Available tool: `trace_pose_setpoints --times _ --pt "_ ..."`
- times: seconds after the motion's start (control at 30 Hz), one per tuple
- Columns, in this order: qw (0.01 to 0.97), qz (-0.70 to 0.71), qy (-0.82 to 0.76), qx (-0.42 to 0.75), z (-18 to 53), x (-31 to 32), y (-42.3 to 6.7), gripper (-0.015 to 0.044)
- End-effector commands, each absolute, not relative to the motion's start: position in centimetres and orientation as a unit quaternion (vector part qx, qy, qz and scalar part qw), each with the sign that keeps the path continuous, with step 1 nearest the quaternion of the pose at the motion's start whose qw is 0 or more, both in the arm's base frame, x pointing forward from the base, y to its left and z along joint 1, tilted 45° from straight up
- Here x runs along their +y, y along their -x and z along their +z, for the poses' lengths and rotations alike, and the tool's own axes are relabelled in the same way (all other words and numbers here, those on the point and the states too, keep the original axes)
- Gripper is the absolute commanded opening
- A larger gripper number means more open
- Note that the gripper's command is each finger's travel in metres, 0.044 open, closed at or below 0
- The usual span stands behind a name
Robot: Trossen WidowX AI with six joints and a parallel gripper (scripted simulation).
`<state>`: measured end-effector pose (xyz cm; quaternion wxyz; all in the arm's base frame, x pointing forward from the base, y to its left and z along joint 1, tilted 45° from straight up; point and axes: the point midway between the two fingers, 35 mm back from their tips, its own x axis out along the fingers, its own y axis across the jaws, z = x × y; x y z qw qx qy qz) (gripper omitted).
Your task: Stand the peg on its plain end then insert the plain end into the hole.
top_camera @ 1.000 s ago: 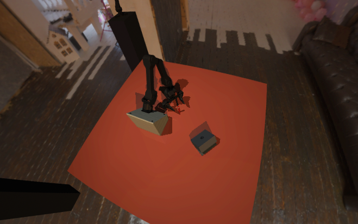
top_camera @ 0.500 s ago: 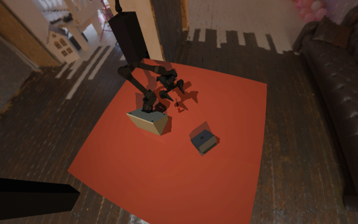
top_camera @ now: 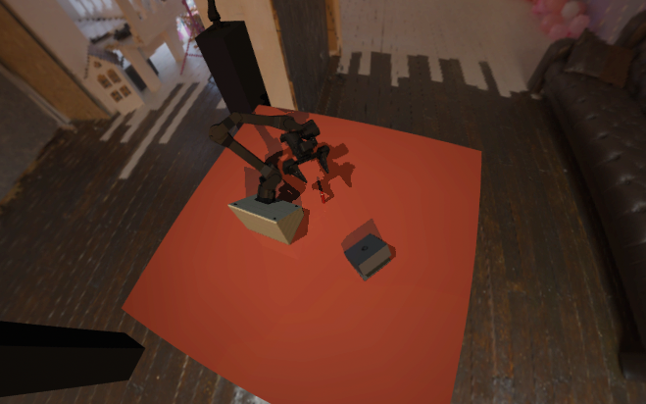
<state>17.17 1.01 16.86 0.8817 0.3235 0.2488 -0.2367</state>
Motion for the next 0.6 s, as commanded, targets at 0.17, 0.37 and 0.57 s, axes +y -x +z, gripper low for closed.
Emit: trace_pose_setpoints --times 0.17,0.37,0.57 --pt "0.855 -0.238 -0.255 0.383 14.4 1.7 -16.9 0.044" --pt "0.821 -0.225 -0.228 0.473 12.9 2.2 -16.6 0.044" --pt "0.776 -0.198 -0.22 0.557 11.6 2.8 -16.2 0.044"
